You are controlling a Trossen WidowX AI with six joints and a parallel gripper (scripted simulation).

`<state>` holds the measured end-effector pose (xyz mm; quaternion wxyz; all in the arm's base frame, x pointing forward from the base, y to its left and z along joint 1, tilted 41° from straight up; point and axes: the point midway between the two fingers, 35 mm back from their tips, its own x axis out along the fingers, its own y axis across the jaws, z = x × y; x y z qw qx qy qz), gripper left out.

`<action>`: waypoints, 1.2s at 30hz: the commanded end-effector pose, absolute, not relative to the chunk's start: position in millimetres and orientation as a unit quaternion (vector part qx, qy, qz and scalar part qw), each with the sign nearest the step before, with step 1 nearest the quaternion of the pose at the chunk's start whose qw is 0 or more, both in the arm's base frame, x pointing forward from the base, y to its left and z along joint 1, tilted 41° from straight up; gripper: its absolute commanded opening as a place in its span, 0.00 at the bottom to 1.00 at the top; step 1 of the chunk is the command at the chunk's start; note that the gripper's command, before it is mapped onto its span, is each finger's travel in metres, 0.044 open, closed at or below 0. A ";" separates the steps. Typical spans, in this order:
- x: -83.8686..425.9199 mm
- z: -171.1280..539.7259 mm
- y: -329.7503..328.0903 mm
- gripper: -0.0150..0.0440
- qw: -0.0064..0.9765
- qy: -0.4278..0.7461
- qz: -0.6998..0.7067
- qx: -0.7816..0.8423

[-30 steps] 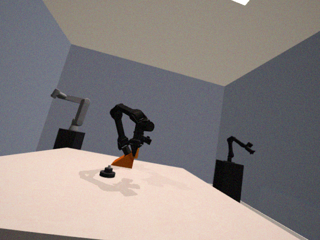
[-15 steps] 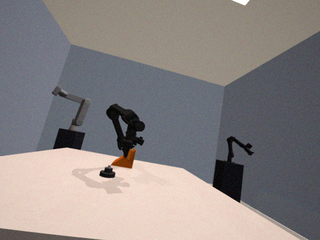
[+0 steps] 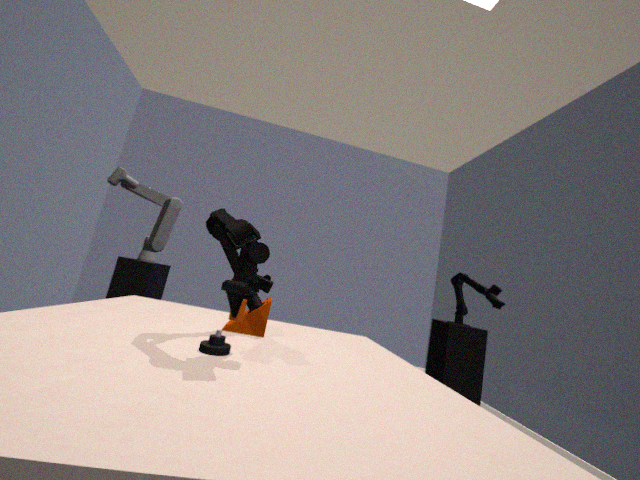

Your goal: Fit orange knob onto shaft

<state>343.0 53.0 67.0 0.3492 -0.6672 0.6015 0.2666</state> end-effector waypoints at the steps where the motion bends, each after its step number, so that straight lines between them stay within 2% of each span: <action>1: 345.4 73.6 40.7 0.25 0.347 0.601 0.263 -0.670; 36: 352.3 67.9 3.1 0.25 0.367 0.613 0.235 -0.659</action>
